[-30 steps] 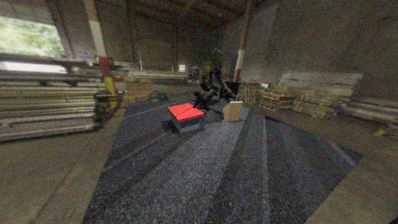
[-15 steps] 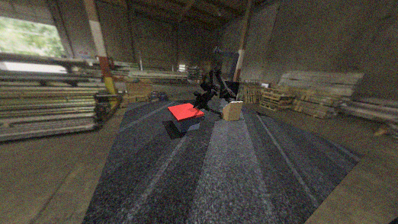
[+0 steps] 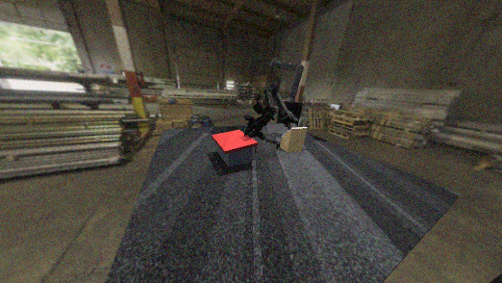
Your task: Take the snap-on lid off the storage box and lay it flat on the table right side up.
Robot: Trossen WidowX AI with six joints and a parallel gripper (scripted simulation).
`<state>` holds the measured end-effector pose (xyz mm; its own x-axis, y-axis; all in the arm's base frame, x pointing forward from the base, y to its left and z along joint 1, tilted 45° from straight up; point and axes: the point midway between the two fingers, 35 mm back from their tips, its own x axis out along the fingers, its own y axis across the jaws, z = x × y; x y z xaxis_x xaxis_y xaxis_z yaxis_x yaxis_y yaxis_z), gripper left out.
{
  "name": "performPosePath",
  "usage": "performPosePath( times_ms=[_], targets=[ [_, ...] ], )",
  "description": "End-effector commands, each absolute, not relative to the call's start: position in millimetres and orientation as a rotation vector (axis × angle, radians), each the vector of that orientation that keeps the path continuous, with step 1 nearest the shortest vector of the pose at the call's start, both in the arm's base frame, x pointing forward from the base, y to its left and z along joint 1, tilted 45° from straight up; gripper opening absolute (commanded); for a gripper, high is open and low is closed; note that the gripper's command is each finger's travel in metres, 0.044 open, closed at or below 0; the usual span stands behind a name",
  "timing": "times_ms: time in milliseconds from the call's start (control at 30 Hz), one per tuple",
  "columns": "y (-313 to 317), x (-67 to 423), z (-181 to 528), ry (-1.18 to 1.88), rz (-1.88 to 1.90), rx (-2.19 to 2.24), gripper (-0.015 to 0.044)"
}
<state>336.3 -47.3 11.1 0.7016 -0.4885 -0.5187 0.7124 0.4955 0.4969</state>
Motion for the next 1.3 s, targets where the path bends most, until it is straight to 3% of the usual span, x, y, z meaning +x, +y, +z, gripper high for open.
performPosePath(
  times_ms=[0,1267],
  targets=[
    [-47.5,336.7,10.9,0.332,-0.744,0.75,0.0],
    [-41.5,340.2,16.9,0.332,-0.745,0.751,0.0]
  ],
)
